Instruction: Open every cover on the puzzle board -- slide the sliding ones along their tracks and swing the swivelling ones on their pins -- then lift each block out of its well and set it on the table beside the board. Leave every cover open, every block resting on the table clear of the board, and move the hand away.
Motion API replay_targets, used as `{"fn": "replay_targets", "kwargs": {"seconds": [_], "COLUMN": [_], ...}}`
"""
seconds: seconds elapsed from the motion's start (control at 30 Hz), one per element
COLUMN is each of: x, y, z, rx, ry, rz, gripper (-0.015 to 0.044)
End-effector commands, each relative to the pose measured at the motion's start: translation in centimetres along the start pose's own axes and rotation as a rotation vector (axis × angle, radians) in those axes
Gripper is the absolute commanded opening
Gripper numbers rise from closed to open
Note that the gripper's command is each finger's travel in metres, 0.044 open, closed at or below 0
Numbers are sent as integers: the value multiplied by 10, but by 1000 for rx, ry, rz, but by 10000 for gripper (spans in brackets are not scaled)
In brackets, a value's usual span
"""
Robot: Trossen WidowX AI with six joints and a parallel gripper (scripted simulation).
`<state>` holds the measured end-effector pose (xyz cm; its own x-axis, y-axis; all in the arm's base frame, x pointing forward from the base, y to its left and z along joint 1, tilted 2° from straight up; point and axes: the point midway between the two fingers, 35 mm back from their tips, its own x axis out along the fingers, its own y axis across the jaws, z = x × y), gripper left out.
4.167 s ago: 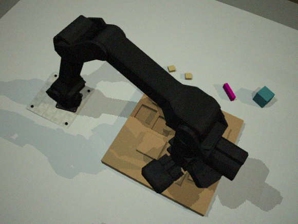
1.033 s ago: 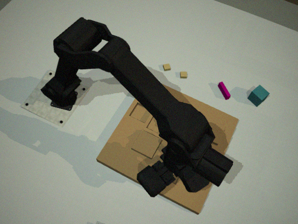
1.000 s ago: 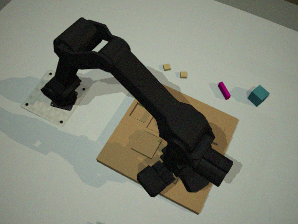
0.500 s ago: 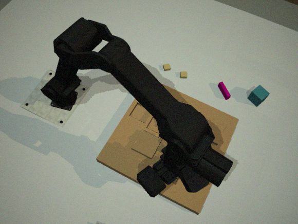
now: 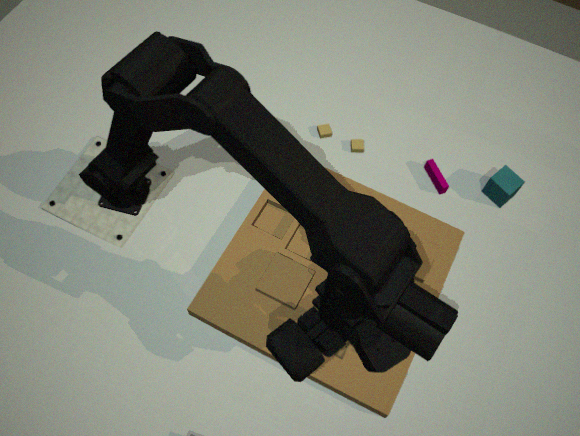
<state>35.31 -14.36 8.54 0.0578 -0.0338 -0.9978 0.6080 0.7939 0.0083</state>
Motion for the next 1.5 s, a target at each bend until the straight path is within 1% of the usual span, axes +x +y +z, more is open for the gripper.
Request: {"fn": "replay_targets", "kwargs": {"seconds": [0.0, 0.67, 1.3, 1.47], "x": [-7, -32, -80, -80], "y": [0, 0, 0, -15], "z": [1, 0, 0, 0], "rx": [2, 5, 5, 5], "ry": [-2, -1, -1, -1], "rz": [2, 3, 3, 2], "gripper": [80, 80, 80, 80]}}
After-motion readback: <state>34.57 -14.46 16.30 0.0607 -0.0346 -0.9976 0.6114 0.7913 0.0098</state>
